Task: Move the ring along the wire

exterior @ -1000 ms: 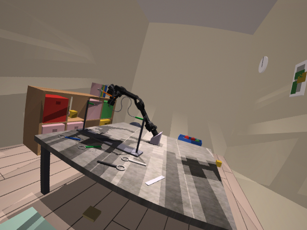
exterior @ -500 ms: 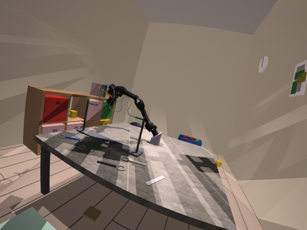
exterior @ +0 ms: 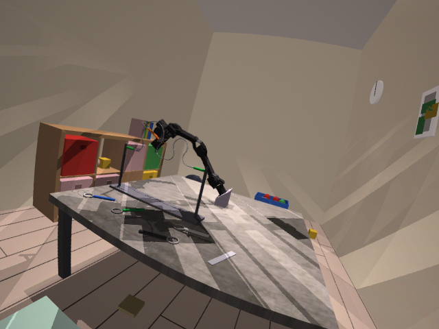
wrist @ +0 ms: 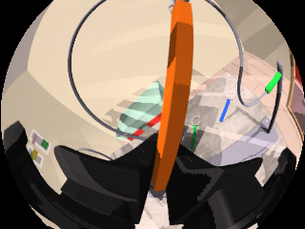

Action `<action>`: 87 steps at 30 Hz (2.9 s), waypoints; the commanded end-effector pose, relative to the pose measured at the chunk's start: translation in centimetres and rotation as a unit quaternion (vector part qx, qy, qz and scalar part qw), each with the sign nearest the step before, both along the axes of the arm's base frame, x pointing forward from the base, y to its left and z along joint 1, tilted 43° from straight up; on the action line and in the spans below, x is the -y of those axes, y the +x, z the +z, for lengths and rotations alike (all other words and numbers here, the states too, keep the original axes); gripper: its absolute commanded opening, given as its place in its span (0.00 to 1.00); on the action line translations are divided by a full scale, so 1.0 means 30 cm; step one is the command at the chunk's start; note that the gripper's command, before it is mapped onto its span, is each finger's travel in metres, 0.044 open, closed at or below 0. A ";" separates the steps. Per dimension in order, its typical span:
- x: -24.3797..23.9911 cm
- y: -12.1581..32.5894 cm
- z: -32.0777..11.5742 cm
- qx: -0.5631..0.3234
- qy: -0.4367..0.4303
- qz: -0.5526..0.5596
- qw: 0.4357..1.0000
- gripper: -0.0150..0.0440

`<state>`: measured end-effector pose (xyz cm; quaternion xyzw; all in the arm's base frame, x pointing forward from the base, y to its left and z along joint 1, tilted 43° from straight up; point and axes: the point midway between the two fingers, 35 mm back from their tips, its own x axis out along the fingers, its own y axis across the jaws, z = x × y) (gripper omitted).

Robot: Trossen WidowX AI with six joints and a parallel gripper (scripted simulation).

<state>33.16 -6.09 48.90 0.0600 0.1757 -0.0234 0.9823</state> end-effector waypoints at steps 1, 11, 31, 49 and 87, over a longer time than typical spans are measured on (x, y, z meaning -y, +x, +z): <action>0.001 -0.007 0.007 0.005 -0.029 -0.002 1.000 0.00; 0.015 -0.006 0.006 0.007 -0.091 -0.008 0.996 0.00; 0.044 -0.004 0.009 0.012 -0.214 -0.019 0.977 0.00; 0.068 -0.003 0.017 0.017 -0.321 -0.029 0.946 0.00; 0.108 -0.004 0.051 0.026 -0.534 -0.047 0.844 0.00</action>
